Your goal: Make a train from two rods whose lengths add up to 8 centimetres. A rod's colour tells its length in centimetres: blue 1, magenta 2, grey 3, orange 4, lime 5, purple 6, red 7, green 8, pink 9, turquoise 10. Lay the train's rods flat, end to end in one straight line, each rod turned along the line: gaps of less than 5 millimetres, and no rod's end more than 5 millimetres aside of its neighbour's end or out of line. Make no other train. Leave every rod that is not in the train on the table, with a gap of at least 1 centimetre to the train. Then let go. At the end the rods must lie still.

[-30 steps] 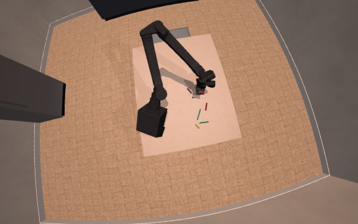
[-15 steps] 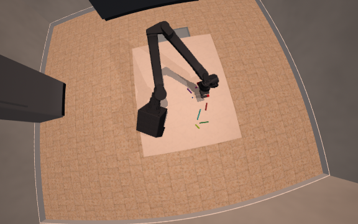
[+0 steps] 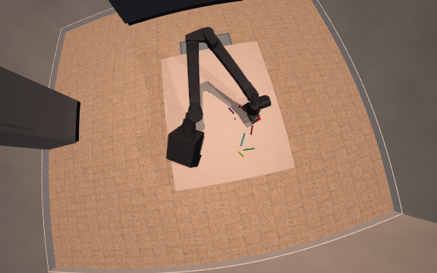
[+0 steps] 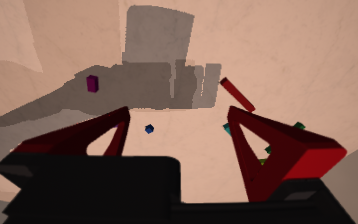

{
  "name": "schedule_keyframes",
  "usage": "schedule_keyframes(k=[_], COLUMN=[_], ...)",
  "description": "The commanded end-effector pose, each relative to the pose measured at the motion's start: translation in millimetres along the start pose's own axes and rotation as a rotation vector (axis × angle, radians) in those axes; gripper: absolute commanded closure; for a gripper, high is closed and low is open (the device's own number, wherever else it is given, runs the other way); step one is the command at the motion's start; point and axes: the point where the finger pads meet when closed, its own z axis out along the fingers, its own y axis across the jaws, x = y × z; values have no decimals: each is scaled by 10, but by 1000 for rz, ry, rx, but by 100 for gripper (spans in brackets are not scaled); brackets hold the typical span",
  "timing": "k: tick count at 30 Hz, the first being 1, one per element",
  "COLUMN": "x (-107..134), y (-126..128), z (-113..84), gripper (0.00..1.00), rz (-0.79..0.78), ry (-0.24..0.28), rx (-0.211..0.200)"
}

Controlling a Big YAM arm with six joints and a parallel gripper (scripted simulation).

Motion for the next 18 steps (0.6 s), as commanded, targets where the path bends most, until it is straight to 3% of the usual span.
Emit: schedule_keyframes(k=[1, 18], x=[-90, 5], y=[-193, -591], z=[-49, -72], gripper=[0, 0], rz=[-131, -437], ry=[-19, -23], rx=[17, 16])
